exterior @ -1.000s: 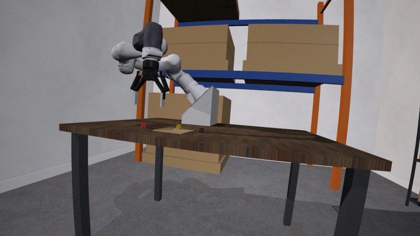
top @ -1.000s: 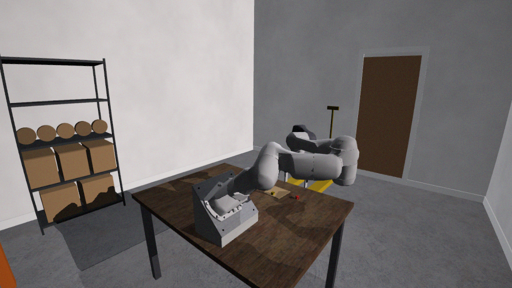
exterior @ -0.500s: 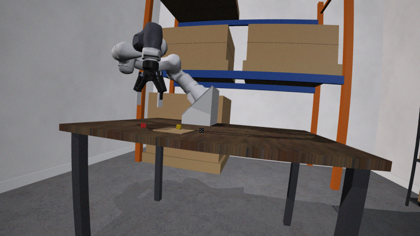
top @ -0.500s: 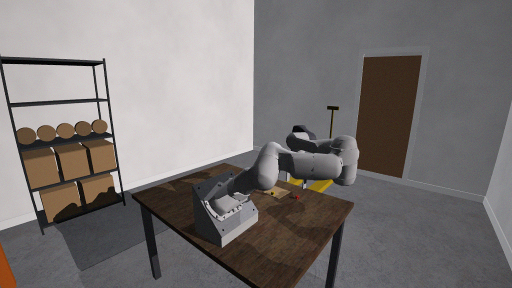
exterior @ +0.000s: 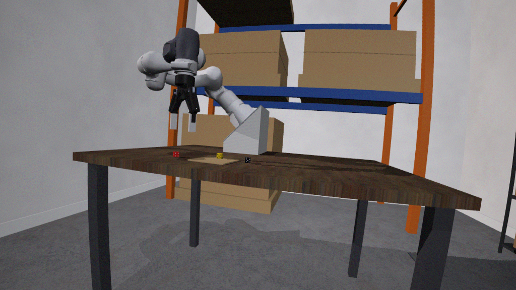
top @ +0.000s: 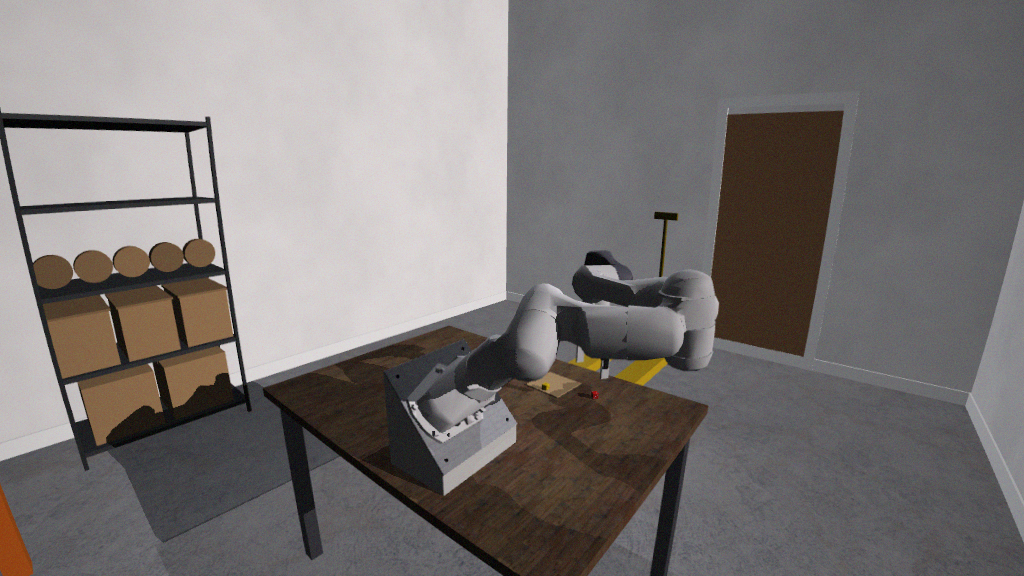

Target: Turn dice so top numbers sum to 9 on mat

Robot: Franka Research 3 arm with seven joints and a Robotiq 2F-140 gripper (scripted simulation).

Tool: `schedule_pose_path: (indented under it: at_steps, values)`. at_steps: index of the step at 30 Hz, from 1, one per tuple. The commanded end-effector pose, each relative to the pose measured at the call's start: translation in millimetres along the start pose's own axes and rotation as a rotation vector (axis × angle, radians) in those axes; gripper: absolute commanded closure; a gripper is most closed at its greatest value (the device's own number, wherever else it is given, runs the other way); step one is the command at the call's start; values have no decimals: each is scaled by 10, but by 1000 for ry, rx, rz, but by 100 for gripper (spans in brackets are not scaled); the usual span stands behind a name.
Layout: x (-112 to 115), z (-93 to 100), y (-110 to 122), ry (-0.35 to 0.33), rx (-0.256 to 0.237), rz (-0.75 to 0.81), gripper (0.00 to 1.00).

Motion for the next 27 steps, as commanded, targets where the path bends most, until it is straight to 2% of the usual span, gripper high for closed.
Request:
schedule_pose_path:
  at_steps: [1,27]
  values:
    - [0,4,-12,11,-3,-157,0]
    - [-29,-12,4,12,-9,-587,0]
Point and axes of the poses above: the point where the finger pads meet when closed, its own z axis back along the fingers, its own y axis across the jaws, x = y × z, the point moved 2 cm from there along z, back along the fingers, and after that the axes turned 10 degrees about -z, right-handed, at the moved point
